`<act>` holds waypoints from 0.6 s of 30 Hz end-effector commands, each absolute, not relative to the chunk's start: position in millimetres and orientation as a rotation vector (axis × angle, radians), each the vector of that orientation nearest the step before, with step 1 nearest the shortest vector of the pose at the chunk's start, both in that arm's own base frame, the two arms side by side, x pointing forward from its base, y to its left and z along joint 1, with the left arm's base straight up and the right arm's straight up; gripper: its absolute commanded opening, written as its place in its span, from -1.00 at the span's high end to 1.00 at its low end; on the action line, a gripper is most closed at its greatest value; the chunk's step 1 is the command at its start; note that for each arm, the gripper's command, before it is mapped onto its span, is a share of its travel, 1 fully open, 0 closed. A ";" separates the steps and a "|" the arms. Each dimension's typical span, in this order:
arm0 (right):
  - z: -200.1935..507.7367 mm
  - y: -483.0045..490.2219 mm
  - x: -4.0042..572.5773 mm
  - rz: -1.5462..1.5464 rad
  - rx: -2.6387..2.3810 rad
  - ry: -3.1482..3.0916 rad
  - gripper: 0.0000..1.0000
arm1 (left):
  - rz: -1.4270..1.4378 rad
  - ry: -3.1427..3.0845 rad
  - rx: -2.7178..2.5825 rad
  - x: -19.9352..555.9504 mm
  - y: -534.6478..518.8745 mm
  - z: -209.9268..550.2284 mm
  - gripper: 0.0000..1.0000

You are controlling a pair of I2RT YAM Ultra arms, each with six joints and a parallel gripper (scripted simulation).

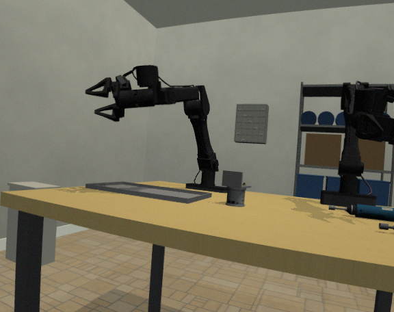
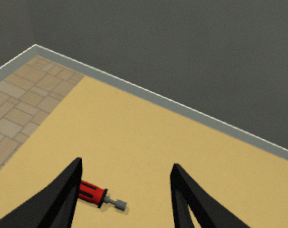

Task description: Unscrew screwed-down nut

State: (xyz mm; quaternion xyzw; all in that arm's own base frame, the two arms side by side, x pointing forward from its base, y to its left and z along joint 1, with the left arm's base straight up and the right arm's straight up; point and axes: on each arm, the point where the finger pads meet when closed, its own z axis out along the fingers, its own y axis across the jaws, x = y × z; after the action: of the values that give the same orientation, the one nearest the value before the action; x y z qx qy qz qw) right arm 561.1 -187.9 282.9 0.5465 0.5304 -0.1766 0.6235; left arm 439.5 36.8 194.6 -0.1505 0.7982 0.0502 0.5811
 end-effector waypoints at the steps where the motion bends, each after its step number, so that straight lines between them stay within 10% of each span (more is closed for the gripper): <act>1: 288.8 -187.9 560.2 -0.397 1.255 1.206 -1.00 | 0.064 1.936 -0.436 441.5 41.4 183.7 -0.30; 18: 288.8 -187.9 560.2 -0.397 1.255 1.206 -1.00 | -0.019 2.095 -0.672 427.3 52.9 139.9 -0.30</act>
State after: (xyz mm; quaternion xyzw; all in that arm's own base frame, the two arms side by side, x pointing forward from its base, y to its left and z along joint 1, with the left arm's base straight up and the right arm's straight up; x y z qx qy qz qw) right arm 561.1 -187.9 282.9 0.5465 0.5304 -0.1766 0.6235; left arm 428.7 49.4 146.1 -0.2395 0.8406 0.0083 0.4858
